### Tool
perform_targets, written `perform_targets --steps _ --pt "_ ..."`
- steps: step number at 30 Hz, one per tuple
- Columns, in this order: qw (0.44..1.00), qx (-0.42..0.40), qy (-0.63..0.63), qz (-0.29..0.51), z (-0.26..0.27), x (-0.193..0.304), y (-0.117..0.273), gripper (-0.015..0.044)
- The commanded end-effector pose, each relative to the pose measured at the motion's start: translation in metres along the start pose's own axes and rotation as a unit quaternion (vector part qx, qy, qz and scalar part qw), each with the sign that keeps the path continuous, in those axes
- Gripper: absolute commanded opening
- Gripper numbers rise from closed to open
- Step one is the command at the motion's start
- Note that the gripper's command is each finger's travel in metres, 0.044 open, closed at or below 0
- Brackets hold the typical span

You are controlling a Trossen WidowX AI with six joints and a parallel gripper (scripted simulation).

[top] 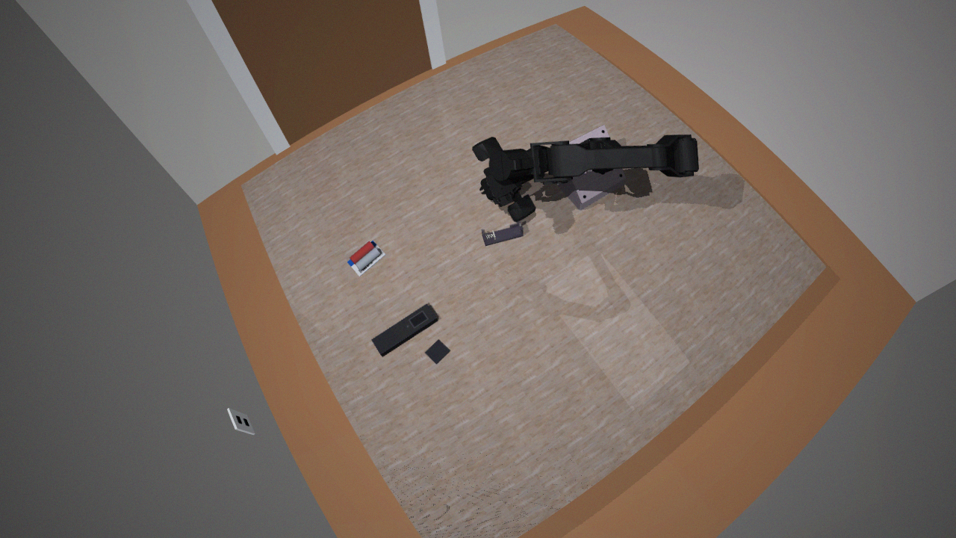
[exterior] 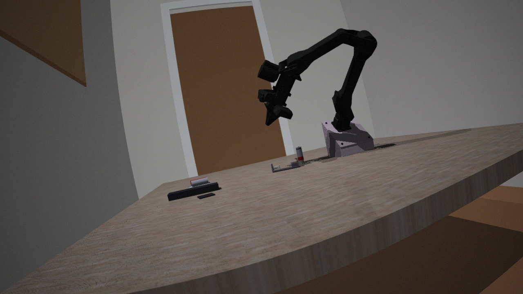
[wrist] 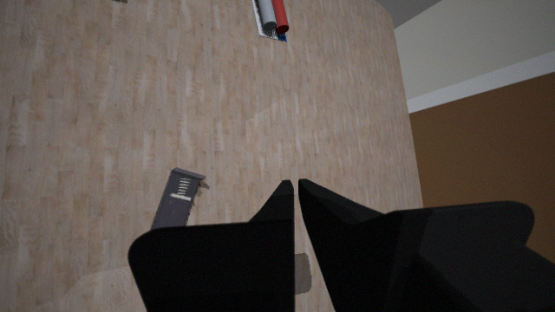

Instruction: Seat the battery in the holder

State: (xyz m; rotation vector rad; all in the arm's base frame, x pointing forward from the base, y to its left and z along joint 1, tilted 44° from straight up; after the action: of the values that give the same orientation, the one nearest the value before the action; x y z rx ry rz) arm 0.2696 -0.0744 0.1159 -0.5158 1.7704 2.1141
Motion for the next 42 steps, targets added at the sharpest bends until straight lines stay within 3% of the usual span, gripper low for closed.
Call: perform_targets --steps 1,7,20,29,42 --pt "0.969 -0.134 -0.126 0.167 -0.015 0.060 -0.020 0.0000" --pt "0.906 -0.246 -0.240 0.248 -0.017 0.092 -0.019 0.0000" --pt "0.906 -0.246 -0.240 0.248 -0.016 0.092 -0.020 0.0000" --pt "0.906 -0.247 -0.240 0.247 0.025 0.116 -0.076 0.0000" --pt "0.906 -0.246 -0.240 0.247 0.022 0.123 -0.082 0.0000"
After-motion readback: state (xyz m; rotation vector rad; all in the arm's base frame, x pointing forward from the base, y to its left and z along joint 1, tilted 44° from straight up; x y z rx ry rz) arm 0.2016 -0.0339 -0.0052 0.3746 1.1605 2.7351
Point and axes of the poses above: the point midway between the two fingers, 35 mm back from their tips, its own y axis back along the fingers, its own z axis across the jaws, x = y × z, the point moved 5 cm from there along y, back along the fingers, and after that the axes turned 5 degrees about y, right-handed, at the moved point
